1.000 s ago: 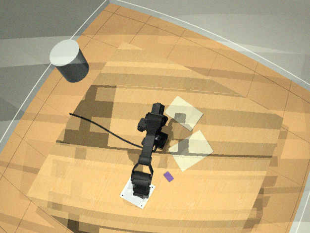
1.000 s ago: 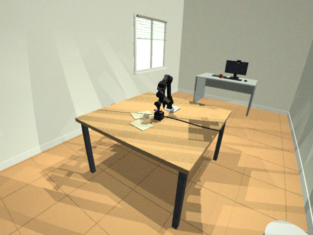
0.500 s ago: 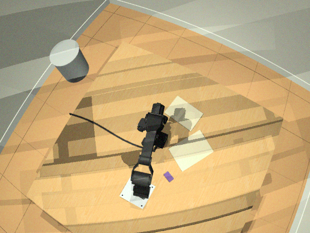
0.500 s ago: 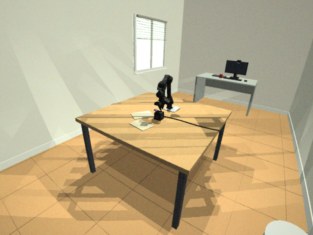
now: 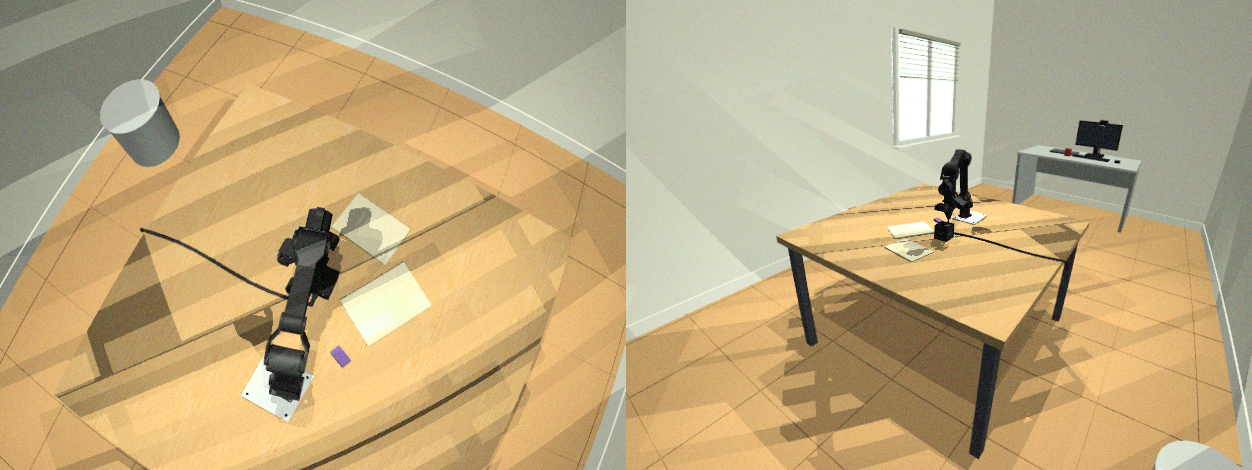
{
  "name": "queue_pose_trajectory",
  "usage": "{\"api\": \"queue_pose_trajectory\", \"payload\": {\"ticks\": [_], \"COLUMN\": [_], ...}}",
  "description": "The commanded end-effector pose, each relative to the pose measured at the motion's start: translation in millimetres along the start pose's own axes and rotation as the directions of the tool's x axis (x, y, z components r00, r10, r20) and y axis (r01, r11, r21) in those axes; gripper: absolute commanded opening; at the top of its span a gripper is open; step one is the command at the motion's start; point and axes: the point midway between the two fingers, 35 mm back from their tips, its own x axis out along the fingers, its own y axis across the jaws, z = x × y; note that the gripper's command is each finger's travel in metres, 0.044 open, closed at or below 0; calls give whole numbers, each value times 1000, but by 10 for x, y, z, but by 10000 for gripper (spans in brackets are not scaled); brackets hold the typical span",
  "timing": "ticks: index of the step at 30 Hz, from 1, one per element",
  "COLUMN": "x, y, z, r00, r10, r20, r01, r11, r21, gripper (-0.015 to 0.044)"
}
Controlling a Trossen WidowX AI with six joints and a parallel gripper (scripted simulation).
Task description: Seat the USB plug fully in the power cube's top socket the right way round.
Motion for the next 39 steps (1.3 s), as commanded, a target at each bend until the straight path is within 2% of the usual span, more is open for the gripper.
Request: {"api": "queue_pose_trajectory", "payload": {"ticks": [1,39], "x": [-3,-216], "y": [-1,0], "z": [0,1], "r00": [1000,1000], "r10": [0,0], "r20": [0,0], "r01": [0,0], "r11": [1000,1000], "r21": [0,0], "gripper": [0,0]}}
